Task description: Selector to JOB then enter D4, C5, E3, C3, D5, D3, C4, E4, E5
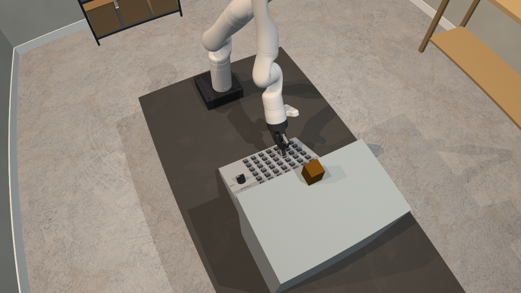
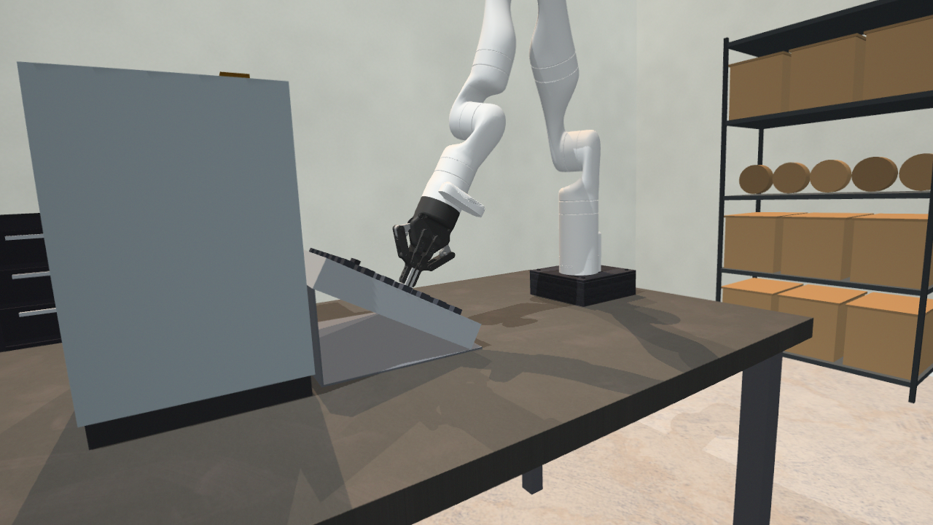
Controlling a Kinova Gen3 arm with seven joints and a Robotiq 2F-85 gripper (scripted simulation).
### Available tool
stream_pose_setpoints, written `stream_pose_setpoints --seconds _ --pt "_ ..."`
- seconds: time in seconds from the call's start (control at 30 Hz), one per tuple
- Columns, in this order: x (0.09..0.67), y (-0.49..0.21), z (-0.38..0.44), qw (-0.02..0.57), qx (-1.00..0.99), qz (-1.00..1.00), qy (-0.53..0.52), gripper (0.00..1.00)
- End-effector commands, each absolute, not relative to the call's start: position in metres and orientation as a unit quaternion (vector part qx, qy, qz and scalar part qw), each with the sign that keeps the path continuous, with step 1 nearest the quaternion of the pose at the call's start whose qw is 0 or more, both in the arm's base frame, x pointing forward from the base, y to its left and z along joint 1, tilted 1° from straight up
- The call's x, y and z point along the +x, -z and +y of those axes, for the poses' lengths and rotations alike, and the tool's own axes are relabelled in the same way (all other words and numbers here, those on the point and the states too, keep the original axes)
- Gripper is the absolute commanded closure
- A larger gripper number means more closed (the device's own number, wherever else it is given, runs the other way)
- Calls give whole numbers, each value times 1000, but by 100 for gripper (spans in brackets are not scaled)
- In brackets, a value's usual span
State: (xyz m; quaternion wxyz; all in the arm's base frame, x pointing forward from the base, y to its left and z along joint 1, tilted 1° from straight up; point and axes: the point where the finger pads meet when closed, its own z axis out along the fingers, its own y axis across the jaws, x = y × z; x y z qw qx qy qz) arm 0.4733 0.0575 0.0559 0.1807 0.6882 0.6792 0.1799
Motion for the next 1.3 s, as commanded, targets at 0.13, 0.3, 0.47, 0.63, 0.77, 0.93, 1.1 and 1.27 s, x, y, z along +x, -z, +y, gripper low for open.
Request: stream_pose_setpoints --seconds 0.13,0.3,0.47,0.63,0.77,0.93,1.1,1.27 --pt "476 -56 59 180 692 674 -184 90" --pt "476 -56 59 180 692 674 -184 90" --pt "475 -57 59 180 692 674 -184 90" --pt "473 -61 59 180 692 674 -184 90" --pt "470 -67 59 180 692 674 -184 90" --pt "466 -73 59 180 692 674 -184 90" --pt "463 -79 59 180 692 675 -184 90" --pt "460 -83 59 180 692 675 -184 90"
